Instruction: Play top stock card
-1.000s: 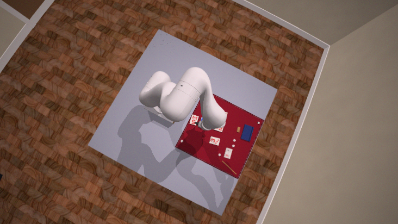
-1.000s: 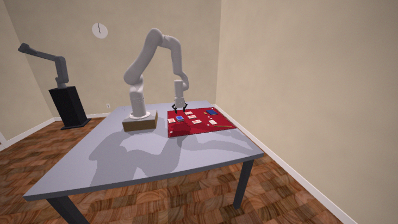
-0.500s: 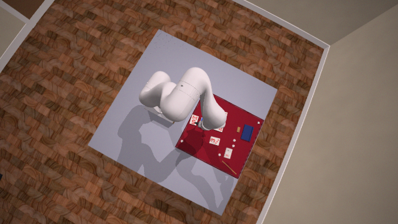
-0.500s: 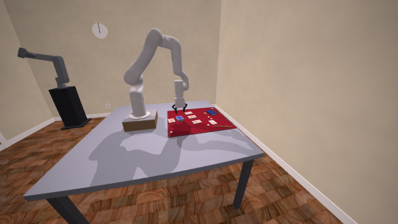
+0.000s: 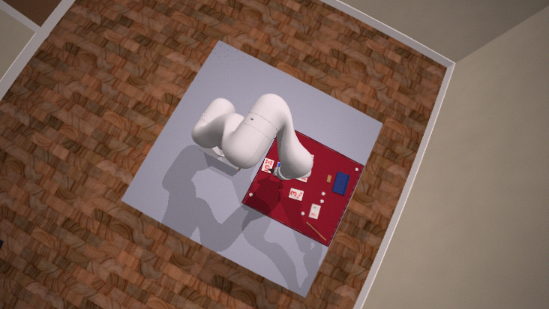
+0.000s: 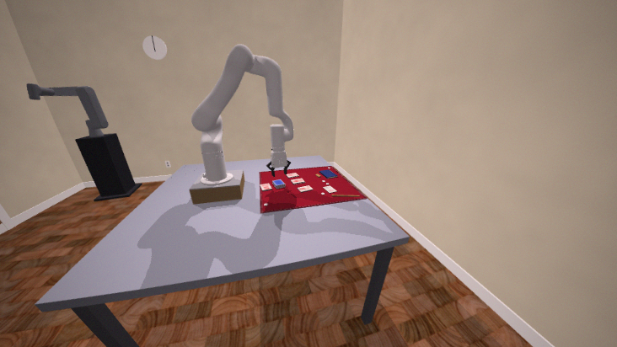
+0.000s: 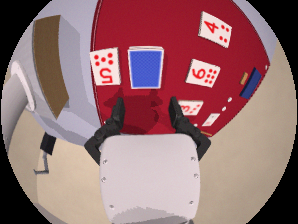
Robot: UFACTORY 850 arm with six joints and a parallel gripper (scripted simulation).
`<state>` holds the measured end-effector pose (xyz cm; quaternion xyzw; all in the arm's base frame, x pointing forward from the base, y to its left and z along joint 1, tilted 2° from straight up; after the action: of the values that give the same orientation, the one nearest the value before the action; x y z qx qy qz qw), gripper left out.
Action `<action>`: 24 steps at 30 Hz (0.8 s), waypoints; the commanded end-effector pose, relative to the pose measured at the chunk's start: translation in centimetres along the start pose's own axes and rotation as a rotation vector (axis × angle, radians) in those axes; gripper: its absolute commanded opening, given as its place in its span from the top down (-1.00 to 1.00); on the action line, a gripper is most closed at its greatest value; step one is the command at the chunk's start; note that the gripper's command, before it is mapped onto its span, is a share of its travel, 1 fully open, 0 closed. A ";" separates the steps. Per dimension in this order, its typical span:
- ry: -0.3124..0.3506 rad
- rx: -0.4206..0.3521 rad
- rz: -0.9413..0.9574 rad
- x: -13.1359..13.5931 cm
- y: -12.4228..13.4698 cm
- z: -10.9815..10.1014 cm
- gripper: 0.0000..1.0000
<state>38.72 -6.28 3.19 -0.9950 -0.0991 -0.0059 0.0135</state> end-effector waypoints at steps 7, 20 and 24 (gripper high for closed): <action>0.003 0.000 0.000 -0.1 0.0 0.6 -0.73; 0.003 0.000 0.000 -0.1 0.0 1.4 -0.73; 0.003 0.000 0.000 -0.1 0.0 1.6 -0.73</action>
<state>39.10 -6.31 2.39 -0.9950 -0.0990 -0.0040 0.0134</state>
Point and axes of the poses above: the point where the finger pads meet when closed, its own z axis out along the fingers, its own x axis across the jaws, y = z × x, the point moved 2 cm from there along -z, back along the fingers, and after that the axes turned 5 degrees about -z, right-handed, at the moved point
